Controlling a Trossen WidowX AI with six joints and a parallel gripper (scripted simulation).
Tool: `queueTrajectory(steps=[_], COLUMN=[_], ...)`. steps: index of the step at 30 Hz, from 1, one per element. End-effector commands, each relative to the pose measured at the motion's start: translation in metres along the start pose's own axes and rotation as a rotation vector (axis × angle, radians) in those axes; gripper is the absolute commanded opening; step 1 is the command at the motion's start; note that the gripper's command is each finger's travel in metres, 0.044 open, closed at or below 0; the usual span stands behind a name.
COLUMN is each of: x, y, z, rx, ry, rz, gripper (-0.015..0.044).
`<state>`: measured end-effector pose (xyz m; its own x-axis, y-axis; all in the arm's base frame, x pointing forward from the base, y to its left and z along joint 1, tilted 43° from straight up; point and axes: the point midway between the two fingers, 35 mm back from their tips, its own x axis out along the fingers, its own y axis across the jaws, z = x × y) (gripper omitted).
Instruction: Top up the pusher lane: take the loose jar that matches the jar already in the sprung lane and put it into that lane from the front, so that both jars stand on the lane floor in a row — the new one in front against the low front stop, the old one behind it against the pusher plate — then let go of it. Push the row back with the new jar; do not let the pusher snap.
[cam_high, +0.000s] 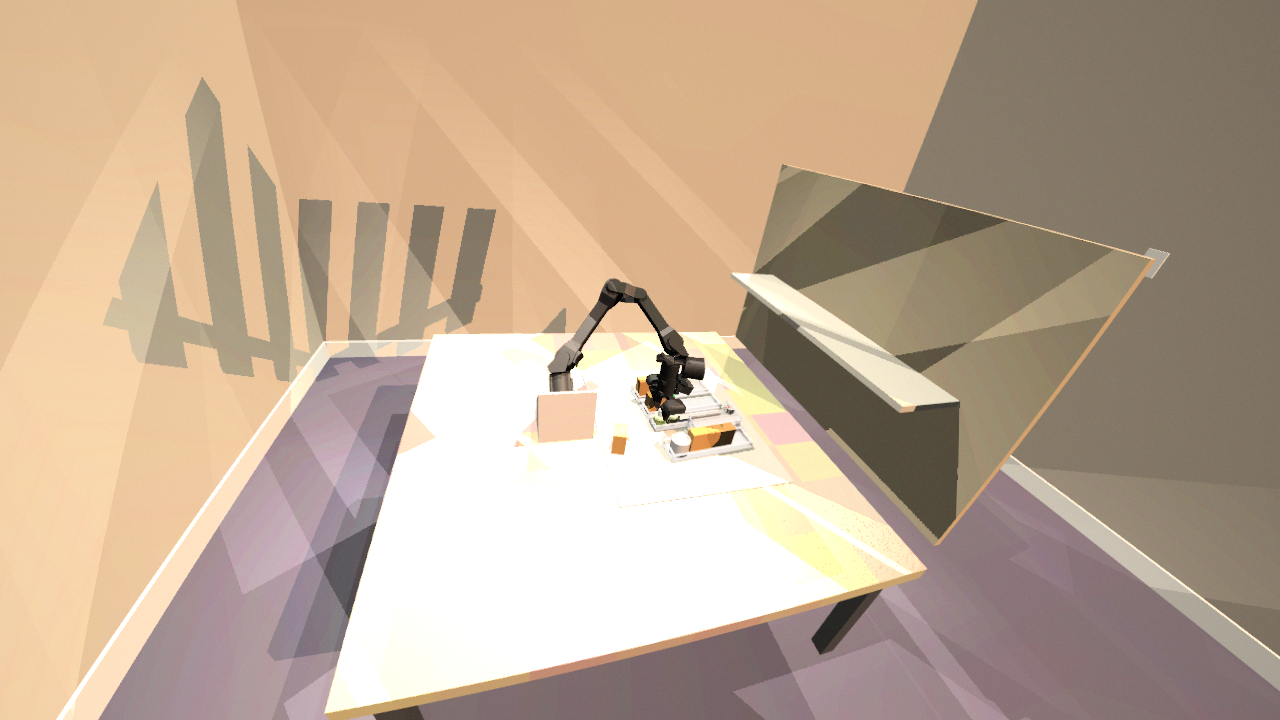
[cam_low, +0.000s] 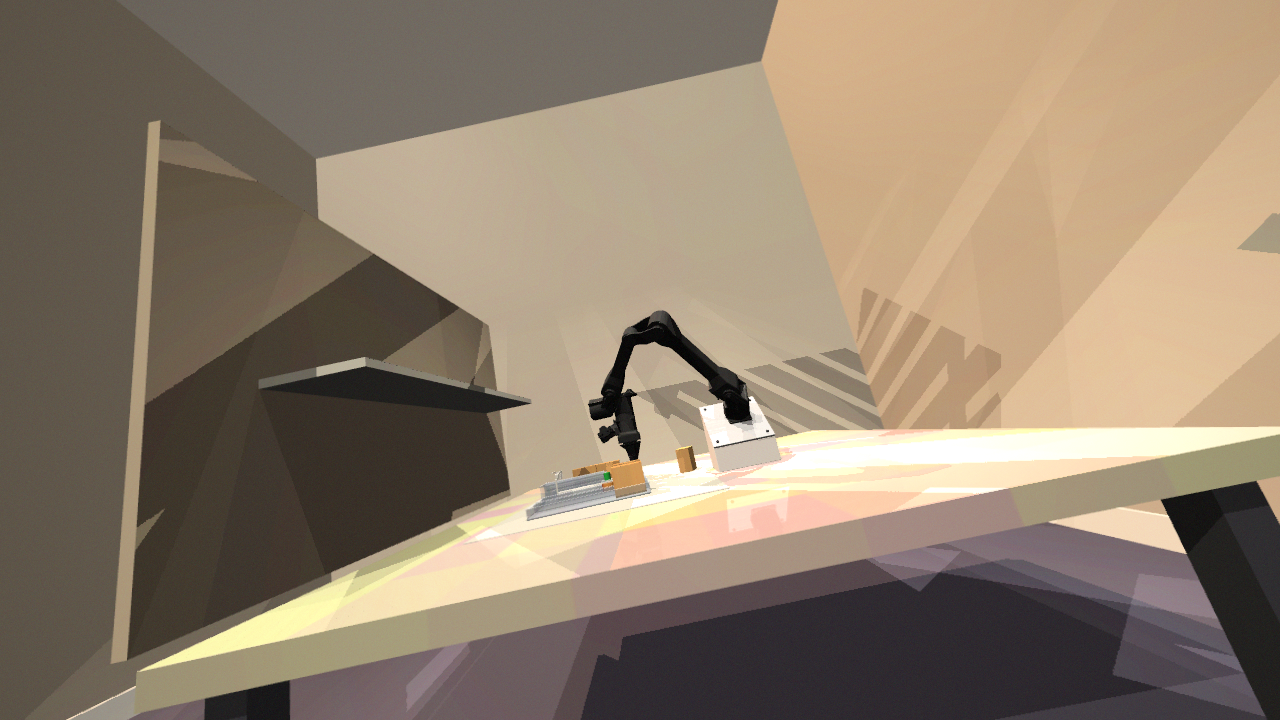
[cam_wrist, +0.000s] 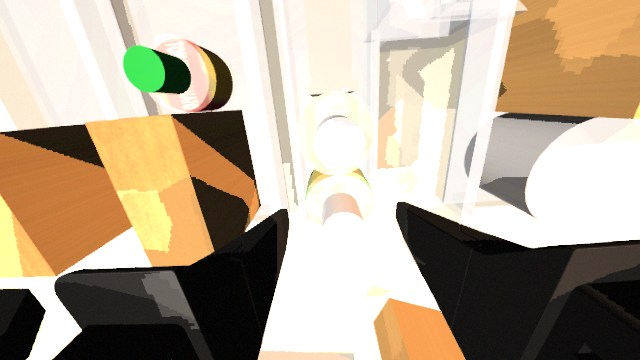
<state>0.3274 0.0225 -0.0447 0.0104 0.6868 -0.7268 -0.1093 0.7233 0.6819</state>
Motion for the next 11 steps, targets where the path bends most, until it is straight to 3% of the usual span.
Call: queueTrajectory(steps=[1,11], x=[-0.001,-0.002], y=[-0.001,-0.002], z=[-0.009,-0.045], rx=[-0.003,-0.001], ry=[0.003,0.005], rz=[-0.004,-0.005], gripper=[0.0299,0.0299])
